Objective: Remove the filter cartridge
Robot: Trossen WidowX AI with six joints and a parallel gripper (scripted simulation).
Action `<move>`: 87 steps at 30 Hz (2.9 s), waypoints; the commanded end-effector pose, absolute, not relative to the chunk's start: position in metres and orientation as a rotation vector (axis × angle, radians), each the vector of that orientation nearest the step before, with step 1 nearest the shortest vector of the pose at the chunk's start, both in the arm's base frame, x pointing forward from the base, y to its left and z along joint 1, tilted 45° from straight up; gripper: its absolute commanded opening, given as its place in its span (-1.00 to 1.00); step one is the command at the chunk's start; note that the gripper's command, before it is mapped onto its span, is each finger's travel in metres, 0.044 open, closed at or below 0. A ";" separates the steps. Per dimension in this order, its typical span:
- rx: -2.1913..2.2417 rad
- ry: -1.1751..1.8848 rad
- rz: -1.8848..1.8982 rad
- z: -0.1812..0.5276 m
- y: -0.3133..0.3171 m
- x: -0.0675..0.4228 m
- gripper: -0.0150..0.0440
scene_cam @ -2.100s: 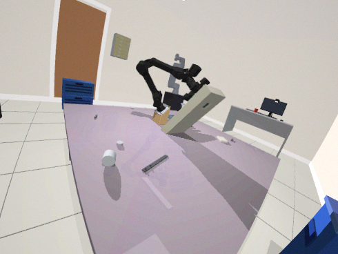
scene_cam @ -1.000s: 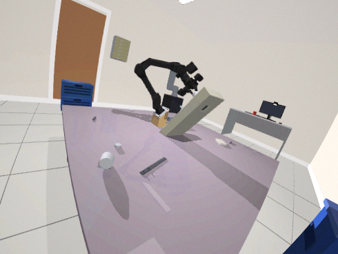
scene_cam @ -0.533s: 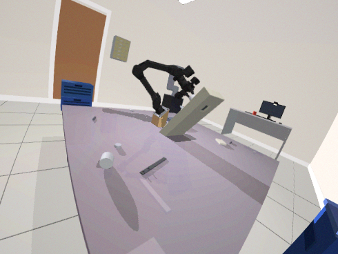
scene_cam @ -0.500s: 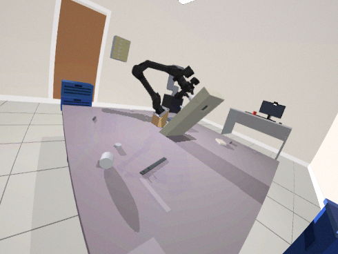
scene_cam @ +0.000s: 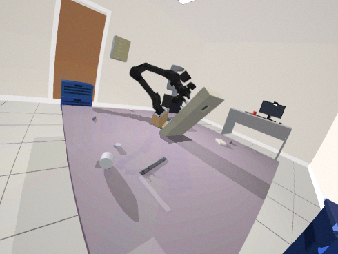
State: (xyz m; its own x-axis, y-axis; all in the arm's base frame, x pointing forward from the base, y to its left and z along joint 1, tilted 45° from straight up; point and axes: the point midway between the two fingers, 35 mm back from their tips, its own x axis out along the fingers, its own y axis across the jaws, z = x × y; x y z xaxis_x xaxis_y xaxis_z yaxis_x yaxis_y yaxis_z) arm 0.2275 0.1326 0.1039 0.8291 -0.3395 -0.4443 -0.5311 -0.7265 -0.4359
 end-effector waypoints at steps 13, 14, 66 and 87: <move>-2.436 0.631 0.441 0.103 0.131 0.227 -0.10; -2.436 0.631 0.441 0.107 0.135 0.229 -0.10; -0.746 0.993 -0.325 0.117 0.145 0.223 0.54; -0.744 0.993 -0.323 0.105 0.136 0.233 0.54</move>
State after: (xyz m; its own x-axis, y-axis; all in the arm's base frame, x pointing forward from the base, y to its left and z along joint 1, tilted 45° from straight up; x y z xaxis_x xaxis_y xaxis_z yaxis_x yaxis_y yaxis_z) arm 0.2308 0.1397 0.1083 0.5272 -0.5593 -0.6397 -0.0781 0.7177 -0.6919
